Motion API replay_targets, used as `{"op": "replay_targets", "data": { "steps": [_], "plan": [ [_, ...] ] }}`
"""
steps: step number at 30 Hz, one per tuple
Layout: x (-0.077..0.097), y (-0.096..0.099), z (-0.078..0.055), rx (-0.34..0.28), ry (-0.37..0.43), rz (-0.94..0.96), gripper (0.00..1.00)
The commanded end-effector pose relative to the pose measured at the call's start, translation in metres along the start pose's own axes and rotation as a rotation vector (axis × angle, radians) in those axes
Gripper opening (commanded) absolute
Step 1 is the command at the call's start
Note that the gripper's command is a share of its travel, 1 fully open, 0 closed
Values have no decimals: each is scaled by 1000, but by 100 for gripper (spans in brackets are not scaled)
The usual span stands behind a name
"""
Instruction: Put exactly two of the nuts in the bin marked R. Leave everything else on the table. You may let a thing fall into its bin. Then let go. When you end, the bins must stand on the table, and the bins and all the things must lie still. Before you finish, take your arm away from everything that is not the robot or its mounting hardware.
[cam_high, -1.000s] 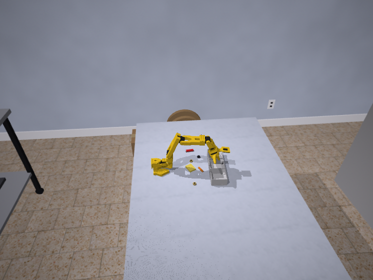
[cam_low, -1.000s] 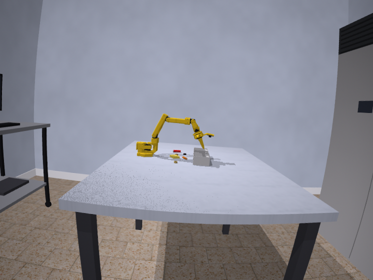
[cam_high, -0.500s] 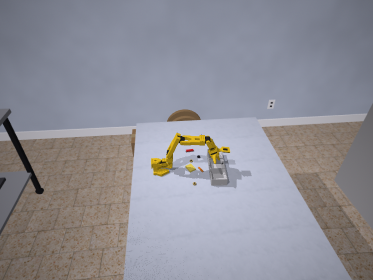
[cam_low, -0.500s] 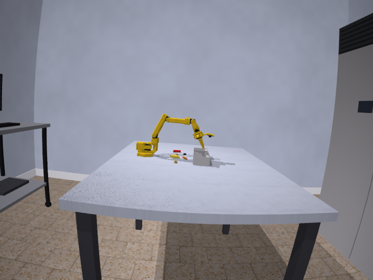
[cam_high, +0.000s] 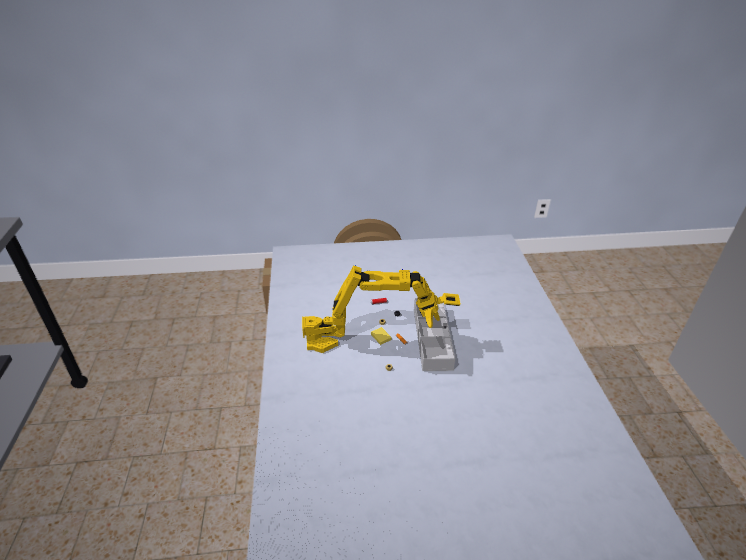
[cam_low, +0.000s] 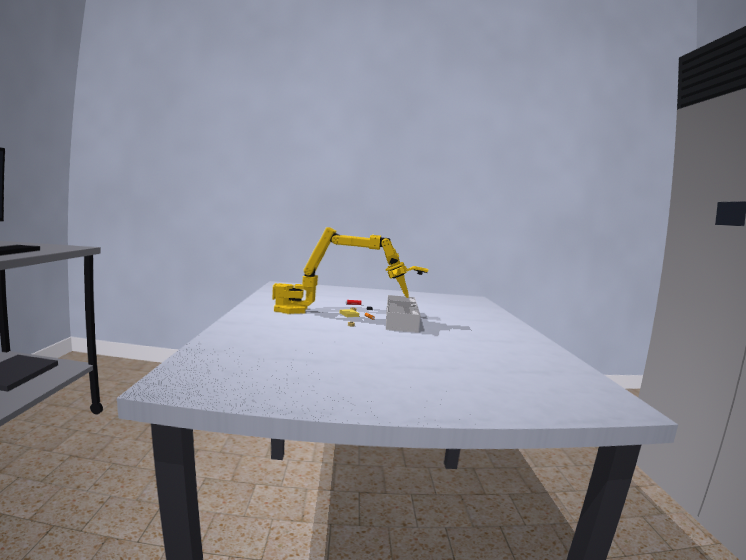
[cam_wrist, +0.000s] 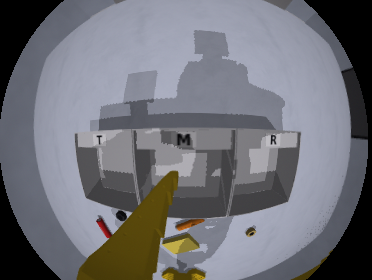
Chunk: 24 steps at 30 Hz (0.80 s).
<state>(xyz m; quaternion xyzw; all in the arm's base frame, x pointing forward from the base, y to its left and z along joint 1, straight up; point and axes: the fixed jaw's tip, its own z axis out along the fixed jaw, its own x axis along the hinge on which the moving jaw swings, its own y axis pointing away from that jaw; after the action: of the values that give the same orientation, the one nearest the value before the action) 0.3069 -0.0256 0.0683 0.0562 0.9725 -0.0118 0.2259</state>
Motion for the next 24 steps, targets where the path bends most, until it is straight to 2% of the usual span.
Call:
{"op": "replay_targets", "data": {
  "steps": [1, 15, 19, 24],
  "plan": [
    [-14, 2, -17, -5, -85, 6, 100],
    [-14, 5, -17, -10, -91, 8, 100],
    [-14, 15, -16, -29, -112, 18, 100],
    [-14, 38, -16, -74, -154, 40, 100]
  ]
}}
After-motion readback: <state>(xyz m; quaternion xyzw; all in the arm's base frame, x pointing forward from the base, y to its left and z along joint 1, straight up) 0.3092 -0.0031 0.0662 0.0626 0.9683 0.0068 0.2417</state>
